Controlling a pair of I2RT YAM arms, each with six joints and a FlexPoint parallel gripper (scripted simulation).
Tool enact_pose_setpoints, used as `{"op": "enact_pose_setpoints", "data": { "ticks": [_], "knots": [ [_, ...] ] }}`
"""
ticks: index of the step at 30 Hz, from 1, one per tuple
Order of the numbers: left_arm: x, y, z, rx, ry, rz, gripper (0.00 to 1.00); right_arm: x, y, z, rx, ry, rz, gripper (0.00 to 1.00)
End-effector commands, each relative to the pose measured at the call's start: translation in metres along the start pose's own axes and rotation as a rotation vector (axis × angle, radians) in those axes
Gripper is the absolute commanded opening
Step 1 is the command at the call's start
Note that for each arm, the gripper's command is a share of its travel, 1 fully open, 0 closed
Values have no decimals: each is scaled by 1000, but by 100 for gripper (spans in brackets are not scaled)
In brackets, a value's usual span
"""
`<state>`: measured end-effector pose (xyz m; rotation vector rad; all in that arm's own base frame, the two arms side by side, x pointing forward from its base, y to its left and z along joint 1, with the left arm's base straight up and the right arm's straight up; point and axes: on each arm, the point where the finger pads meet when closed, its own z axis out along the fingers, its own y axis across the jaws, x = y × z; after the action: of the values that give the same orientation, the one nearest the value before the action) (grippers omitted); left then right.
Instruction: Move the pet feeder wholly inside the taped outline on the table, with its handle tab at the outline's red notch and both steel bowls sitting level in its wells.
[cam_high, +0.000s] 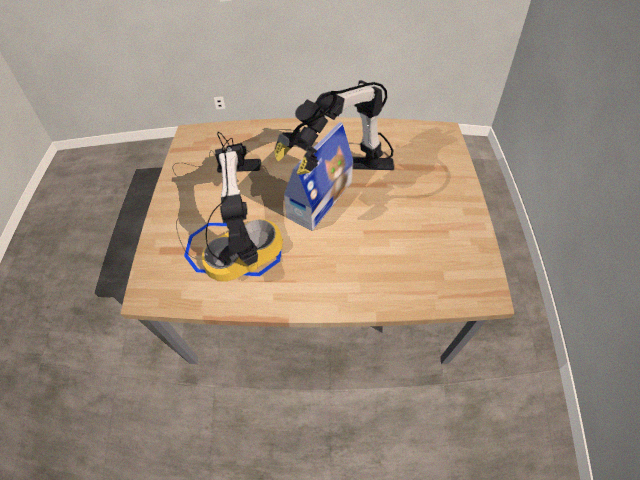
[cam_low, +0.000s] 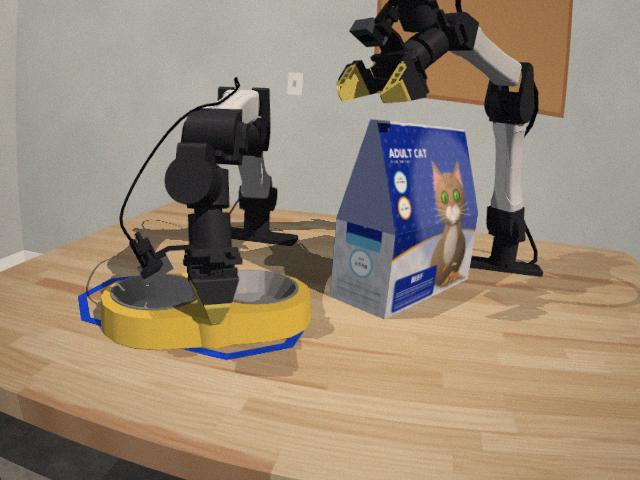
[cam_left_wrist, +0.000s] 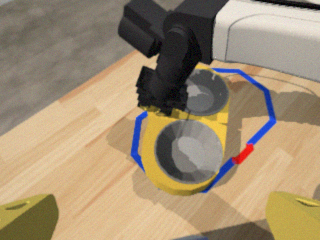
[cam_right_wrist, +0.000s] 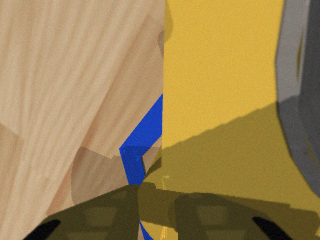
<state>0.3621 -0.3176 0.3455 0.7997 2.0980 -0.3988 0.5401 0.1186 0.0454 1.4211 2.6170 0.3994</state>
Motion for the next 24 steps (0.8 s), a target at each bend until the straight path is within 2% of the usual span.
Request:
{"op": "enact_pose_setpoints", "data": {
  "ticks": [1, 6, 12, 18, 24],
  "knots": [
    [7, -17, -17, 60, 5, 44, 100, 12, 7, -18, -39, 24, -140, 5],
    [25, -37, -27, 139, 41, 99, 100, 26, -1, -19, -29, 83, -323, 5],
    [32, -45, -30, 172, 57, 120, 100, 27, -2, -19, -26, 86, -330, 5],
    [53, -66, -42, 263, 94, 179, 100, 37, -10, -21, -20, 124, -442, 5],
    [55, -66, -43, 267, 96, 181, 100, 43, -15, -22, -19, 153, -537, 5]
  ]
}}
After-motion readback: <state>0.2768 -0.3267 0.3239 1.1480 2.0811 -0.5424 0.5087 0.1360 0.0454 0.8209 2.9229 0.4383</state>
